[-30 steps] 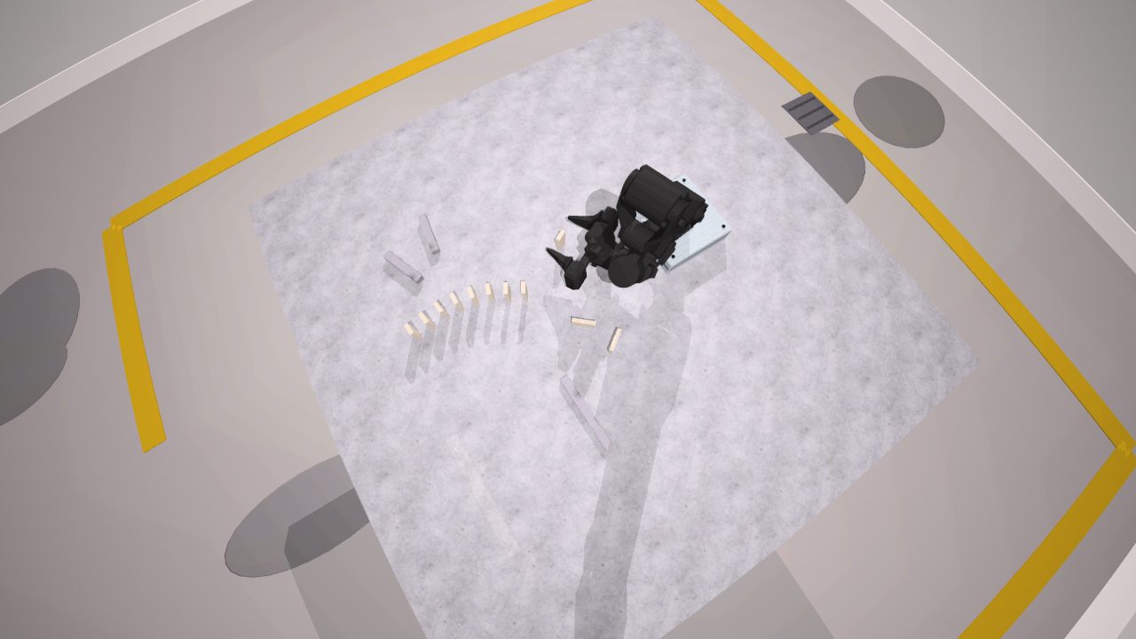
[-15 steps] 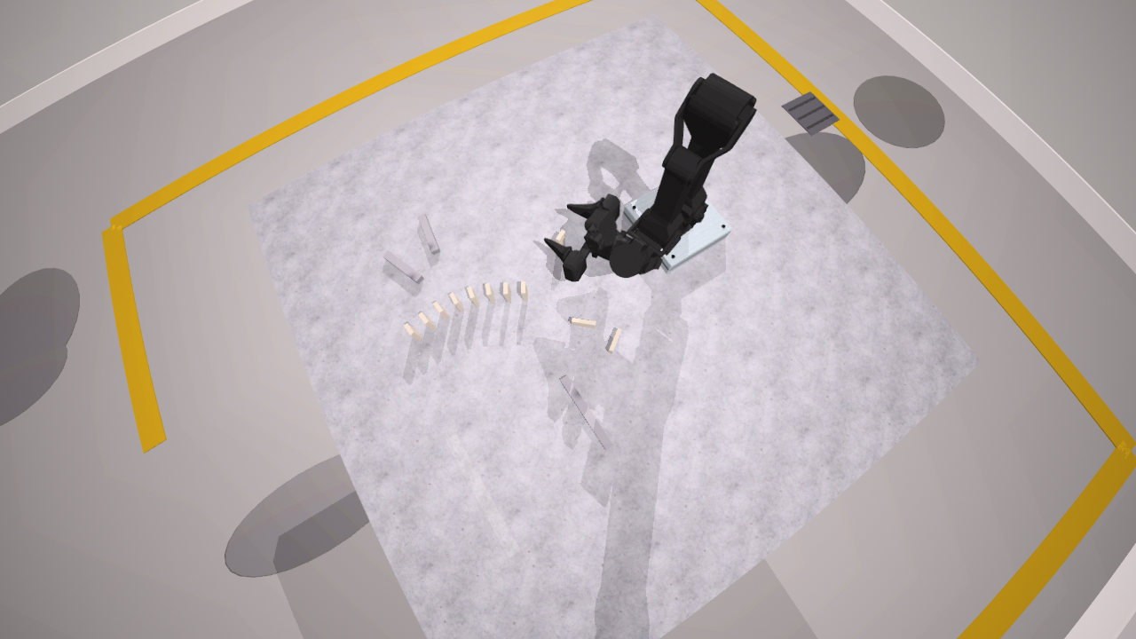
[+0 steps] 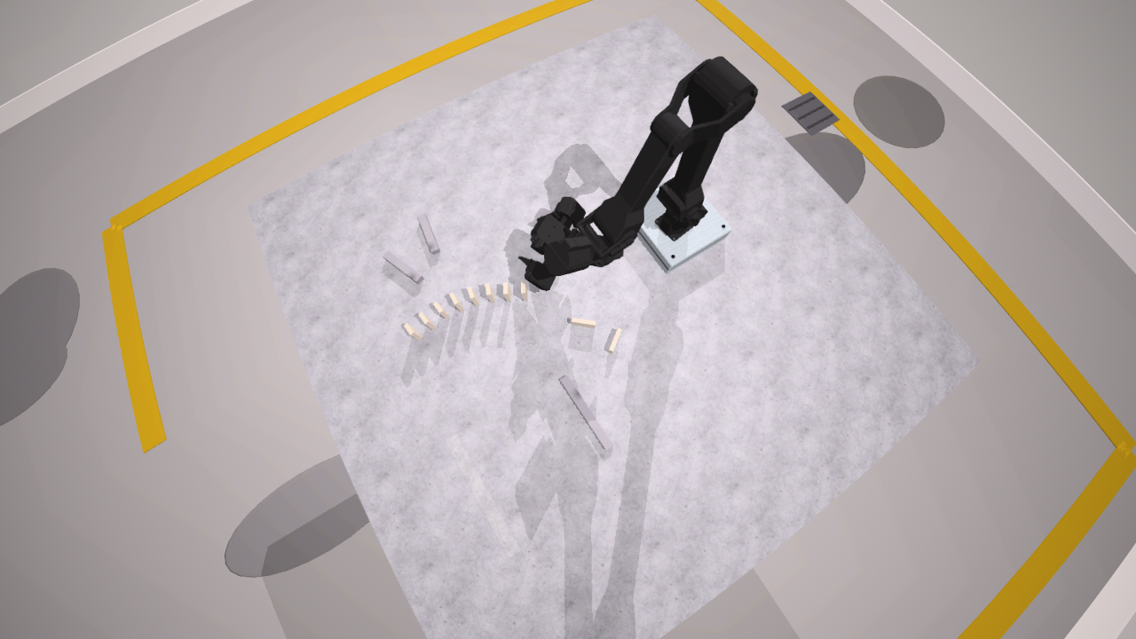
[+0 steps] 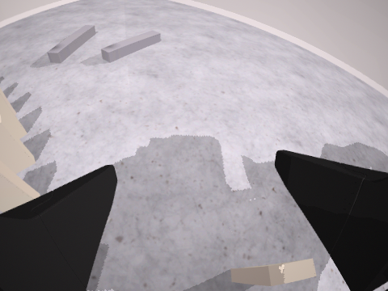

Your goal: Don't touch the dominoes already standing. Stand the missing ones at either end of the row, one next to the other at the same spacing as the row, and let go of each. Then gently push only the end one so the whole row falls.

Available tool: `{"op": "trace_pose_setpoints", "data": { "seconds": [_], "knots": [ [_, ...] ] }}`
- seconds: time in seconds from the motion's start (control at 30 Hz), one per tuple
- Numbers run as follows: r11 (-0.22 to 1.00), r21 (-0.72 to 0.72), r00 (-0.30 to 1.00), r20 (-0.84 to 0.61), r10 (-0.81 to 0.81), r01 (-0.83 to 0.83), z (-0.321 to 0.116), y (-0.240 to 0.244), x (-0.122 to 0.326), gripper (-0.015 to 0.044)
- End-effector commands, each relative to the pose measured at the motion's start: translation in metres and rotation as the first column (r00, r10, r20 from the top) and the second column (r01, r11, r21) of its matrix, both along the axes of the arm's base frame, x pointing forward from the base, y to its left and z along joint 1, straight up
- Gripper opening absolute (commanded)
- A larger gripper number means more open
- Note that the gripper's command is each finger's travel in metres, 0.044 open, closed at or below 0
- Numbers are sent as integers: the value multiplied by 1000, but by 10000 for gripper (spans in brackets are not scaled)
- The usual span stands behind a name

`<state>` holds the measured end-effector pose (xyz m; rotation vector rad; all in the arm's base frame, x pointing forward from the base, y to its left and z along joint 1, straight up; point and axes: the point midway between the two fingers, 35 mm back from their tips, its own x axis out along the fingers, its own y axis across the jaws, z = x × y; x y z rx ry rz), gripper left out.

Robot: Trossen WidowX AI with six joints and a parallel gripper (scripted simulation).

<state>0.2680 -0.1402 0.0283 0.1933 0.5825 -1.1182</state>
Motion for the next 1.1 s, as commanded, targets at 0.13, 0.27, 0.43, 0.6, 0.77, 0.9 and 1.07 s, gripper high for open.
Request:
{"op": "trace_pose_setpoints", "data": {
  "seconds": [0.13, 0.27, 0.43, 0.6, 0.77, 0.9, 1.07],
  "knots": [
    [796, 596, 981, -192, 8, 110, 39, -15, -11, 440],
    [689, 704, 971, -238, 3, 170, 55, -6, -29, 440],
    [614, 759, 961, -277, 1, 218, 65, 3, -43, 440],
    [570, 786, 957, -290, -2, 240, 72, 8, -49, 440],
    [570, 786, 957, -290, -2, 240, 72, 8, -49, 440],
    [570, 786, 957, -290, -2, 240, 72, 8, -49, 440],
    [570, 786, 957, -290, -3, 240, 44, 6, -47, 440]
  ]
}}
